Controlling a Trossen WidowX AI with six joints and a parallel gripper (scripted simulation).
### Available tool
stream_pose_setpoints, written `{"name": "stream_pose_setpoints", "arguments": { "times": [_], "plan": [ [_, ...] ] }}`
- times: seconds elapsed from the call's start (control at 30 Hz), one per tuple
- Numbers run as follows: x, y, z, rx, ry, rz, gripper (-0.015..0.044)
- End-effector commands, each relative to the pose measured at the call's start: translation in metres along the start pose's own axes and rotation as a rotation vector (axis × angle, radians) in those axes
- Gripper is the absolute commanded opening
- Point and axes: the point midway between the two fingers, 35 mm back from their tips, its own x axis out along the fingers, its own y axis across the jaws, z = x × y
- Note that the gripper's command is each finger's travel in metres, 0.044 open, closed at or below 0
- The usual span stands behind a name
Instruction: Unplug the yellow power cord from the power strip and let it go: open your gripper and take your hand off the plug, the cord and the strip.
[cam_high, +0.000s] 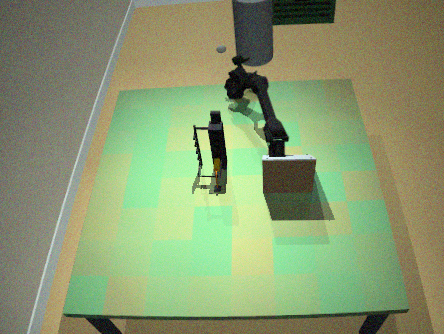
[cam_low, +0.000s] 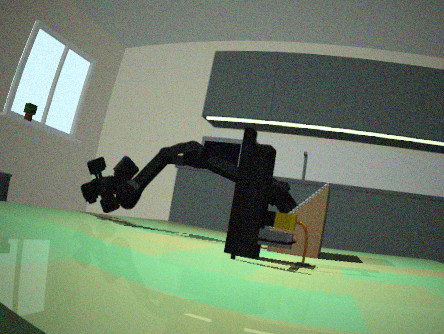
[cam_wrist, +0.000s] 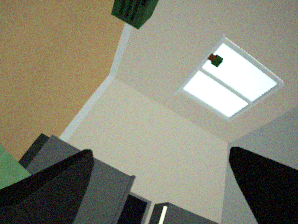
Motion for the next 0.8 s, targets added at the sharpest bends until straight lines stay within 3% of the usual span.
{"name": "stream_pose_setpoints", "arguments": {
  "times": [0.0,0.27,0.47,0.77],
  "plan": [
    [0.0,0.0,0.0,0.003,-0.002,0.0,0.0374],
    [-0.039,-0.02,0.034,0.175,-0.18,0.001,0.0164],
    [-0.082,-0.031,0.069,0.23,-0.34,0.035,0.016],
    [-0.213,-0.044,0.136,0.27,-0.73,0.16,0.016]
  ]
}}
